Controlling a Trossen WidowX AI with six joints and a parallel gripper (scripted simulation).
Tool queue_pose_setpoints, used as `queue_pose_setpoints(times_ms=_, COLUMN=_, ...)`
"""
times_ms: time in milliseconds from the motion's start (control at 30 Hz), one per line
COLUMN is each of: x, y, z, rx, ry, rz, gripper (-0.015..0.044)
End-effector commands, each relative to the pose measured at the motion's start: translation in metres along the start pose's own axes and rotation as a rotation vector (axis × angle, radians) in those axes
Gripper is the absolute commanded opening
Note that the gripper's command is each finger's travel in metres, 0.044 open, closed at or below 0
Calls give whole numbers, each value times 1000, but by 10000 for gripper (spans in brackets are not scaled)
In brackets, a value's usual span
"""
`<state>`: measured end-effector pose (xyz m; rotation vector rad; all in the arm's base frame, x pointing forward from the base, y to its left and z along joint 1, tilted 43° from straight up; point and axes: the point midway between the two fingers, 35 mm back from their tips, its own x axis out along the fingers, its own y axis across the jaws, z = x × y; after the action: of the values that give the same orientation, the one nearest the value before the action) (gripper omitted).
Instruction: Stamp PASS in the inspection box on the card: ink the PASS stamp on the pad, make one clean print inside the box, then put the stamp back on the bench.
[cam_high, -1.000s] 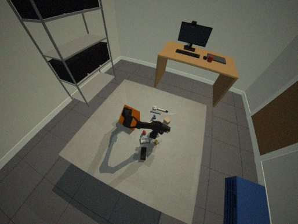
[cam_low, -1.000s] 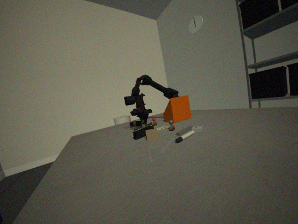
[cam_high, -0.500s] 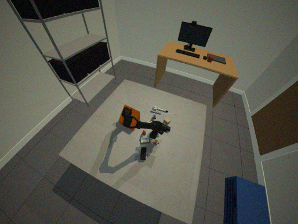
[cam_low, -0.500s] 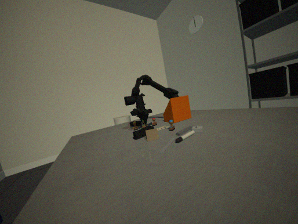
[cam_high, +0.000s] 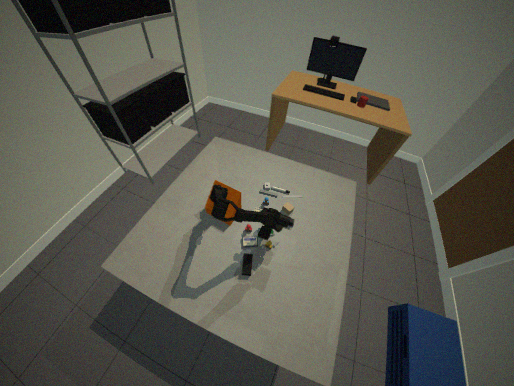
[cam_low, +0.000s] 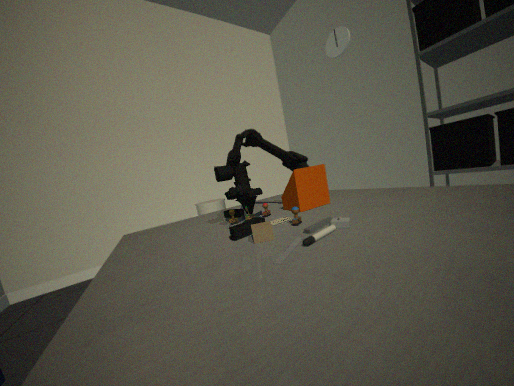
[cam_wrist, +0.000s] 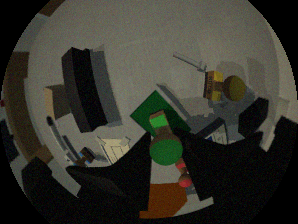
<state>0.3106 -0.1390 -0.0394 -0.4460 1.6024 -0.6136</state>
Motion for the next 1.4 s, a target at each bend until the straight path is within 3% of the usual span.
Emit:
queue_pose_setpoints(times_ms=0, x=2, y=-1, z=0, rx=4, ry=1, rz=-4, gripper=0)
queue_pose_setpoints(times_ms=1367, x=-27, y=1, z=1, rx=4, ry=0, rz=-1, gripper=0)
